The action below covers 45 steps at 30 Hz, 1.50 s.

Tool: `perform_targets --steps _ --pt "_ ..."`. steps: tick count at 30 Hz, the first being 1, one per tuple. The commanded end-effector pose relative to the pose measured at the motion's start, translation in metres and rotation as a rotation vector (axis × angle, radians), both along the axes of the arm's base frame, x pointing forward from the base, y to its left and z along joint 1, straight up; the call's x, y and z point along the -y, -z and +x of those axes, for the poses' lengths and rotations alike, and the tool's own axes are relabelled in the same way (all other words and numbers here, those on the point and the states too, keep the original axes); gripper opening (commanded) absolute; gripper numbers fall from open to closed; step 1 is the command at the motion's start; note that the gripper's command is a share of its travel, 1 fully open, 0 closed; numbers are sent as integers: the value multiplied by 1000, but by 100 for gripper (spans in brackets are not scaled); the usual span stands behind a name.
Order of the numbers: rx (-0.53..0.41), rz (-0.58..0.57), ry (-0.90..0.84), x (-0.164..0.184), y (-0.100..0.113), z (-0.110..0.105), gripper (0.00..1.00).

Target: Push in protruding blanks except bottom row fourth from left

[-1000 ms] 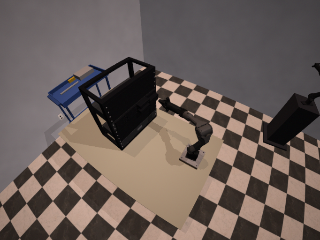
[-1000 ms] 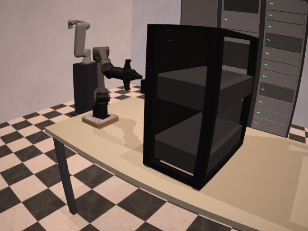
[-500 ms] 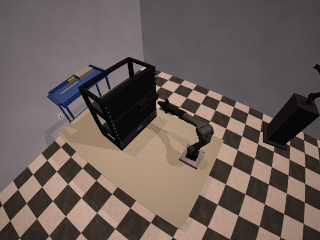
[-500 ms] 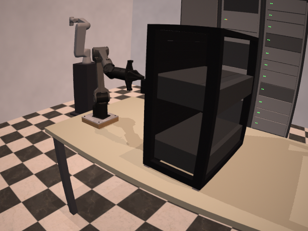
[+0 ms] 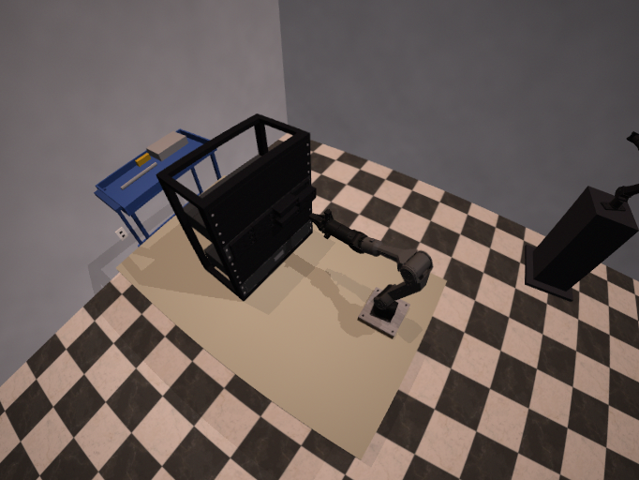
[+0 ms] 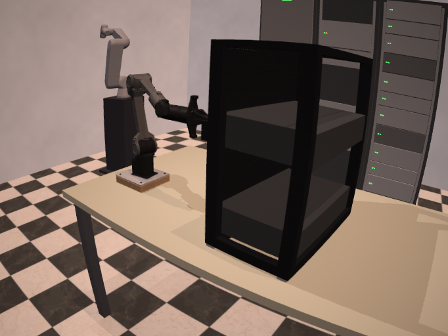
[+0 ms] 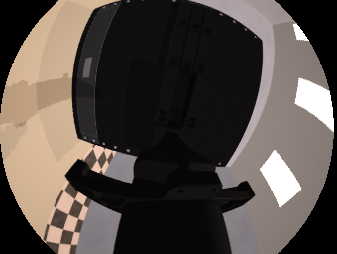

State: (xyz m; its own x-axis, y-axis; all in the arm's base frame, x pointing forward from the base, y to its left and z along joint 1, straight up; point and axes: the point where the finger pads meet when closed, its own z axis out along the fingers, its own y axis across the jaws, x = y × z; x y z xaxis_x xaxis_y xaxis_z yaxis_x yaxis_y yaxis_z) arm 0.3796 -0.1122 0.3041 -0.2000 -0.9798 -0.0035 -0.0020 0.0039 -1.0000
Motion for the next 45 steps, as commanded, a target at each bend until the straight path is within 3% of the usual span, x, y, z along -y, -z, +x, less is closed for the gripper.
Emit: perform_targets --steps 1,10,30,39,45 --pt "4 -2 5 -8 2 -1 0" --pt "4 -2 5 -34 10 -2 0" --pt "4 -2 5 -47 14 -1 0" --pt "4 -2 5 -34 14 58 0" --pt "4 -2 5 -33 14 63 0"
